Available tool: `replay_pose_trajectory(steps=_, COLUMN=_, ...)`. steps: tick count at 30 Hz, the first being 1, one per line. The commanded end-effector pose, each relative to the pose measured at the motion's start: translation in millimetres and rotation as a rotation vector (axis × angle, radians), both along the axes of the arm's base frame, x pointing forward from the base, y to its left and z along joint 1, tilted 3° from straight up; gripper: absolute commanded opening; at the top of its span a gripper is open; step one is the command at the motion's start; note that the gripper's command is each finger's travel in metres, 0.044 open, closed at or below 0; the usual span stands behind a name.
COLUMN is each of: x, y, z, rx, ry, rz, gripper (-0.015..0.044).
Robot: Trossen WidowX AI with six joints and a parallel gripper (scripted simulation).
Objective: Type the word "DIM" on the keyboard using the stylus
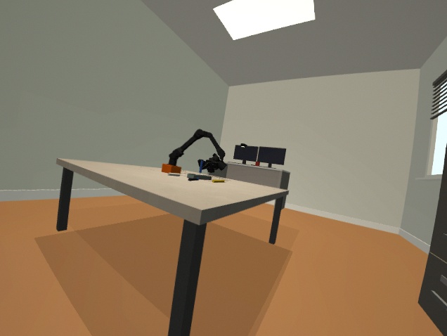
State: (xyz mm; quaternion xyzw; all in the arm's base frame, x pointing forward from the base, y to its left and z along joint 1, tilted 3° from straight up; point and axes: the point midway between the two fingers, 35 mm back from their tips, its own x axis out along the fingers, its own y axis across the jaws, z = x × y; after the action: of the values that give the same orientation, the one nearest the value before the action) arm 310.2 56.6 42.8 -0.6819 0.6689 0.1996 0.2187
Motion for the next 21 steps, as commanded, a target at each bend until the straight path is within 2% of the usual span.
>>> replay_pose_trajectory(steps=1, x=0.5, y=-0.2, z=-2.6, rx=-0.005, ry=-0.002, rz=0.002, gripper=0.0081)
replay_pose_trajectory(steps=21, x=0.7, y=0.4, z=-11.2, rx=-0.005, ry=-0.002, rz=0.002, gripper=0.0081)
